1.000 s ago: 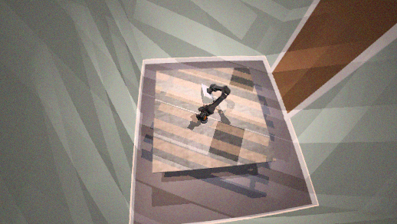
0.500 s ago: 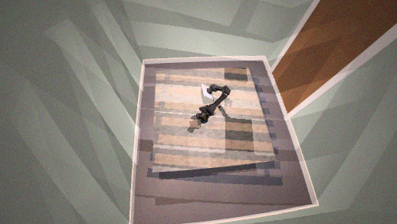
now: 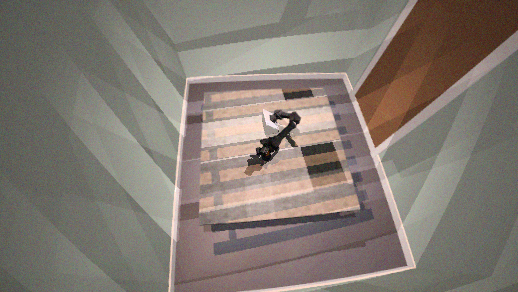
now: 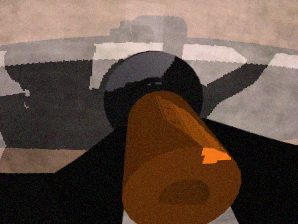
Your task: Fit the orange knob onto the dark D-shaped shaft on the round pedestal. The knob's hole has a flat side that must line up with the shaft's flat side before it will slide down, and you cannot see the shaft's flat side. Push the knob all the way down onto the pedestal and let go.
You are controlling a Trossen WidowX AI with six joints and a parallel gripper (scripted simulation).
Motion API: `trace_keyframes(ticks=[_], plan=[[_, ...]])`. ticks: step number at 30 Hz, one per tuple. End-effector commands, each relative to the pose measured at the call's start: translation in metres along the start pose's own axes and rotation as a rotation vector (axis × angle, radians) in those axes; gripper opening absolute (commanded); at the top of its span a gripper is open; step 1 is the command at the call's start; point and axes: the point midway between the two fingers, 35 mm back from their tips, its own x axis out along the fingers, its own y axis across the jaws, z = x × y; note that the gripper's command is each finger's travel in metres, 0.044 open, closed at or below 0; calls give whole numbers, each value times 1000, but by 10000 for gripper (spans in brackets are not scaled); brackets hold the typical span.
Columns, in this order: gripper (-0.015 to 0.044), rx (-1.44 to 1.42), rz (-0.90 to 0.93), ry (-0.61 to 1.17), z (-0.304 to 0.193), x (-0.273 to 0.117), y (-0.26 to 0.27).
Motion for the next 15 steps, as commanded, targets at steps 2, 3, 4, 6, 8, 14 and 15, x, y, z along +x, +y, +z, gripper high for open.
trace_keyframes(ticks=[2, 3, 4, 6, 8, 14, 15], plan=[[0, 3, 1, 5, 0, 1, 0], [0, 3, 1, 5, 0, 1, 0], [0, 3, 1, 5, 0, 1, 0], [0, 3, 1, 5, 0, 1, 0], [0, 3, 1, 5, 0, 1, 0], [0, -35, 1, 5, 0, 2, 0], [0, -35, 1, 5, 0, 2, 0]])
